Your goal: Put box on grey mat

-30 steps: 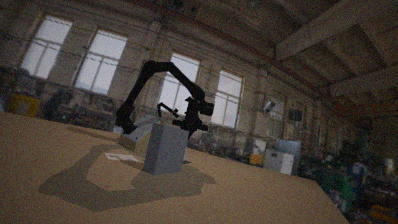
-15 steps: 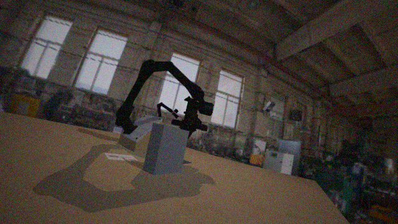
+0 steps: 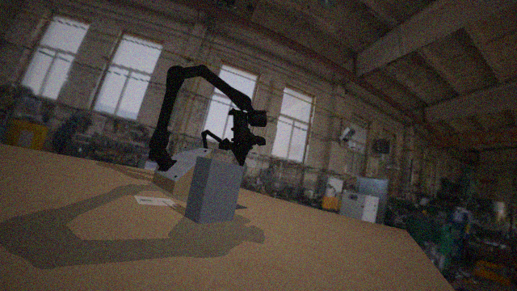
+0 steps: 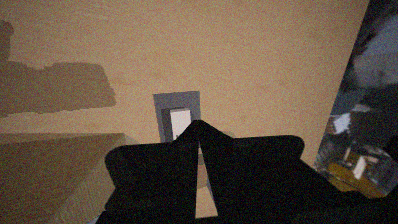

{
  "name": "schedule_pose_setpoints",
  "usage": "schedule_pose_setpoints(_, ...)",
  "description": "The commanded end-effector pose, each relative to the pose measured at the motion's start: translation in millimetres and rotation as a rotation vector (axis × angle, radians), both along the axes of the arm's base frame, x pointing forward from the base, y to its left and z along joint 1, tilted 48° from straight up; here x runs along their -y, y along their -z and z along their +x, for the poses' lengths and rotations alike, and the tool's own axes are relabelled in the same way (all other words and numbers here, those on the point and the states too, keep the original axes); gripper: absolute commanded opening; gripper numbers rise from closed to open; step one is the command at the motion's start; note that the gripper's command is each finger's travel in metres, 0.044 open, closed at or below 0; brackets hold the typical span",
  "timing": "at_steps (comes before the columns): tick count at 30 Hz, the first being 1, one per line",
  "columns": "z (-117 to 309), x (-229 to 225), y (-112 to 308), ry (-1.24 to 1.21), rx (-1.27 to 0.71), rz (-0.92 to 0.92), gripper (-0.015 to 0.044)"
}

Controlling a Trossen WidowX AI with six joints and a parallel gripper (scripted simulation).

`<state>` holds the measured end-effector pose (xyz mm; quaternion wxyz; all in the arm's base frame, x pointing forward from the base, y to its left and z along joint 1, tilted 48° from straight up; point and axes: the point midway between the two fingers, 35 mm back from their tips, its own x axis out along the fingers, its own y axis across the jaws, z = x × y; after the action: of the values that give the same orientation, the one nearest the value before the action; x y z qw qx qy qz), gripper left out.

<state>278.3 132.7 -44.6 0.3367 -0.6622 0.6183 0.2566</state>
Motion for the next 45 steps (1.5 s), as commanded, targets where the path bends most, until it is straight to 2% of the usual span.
schedule_pose_setpoints(1, 0, 0, 1, 0.003, -0.002, 0.000, 0.0000)
schedule_pose_setpoints(15, 0, 0, 1, 0.003, -0.002, 0.000, 0.0000)
schedule_pose_setpoints(32, 7, -41, -37, 0.006, 0.001, 0.005, 0.0440)
schedule_pose_setpoints(45, 7, -63, -62, 0.002, -0.003, 0.000, 0.0440)
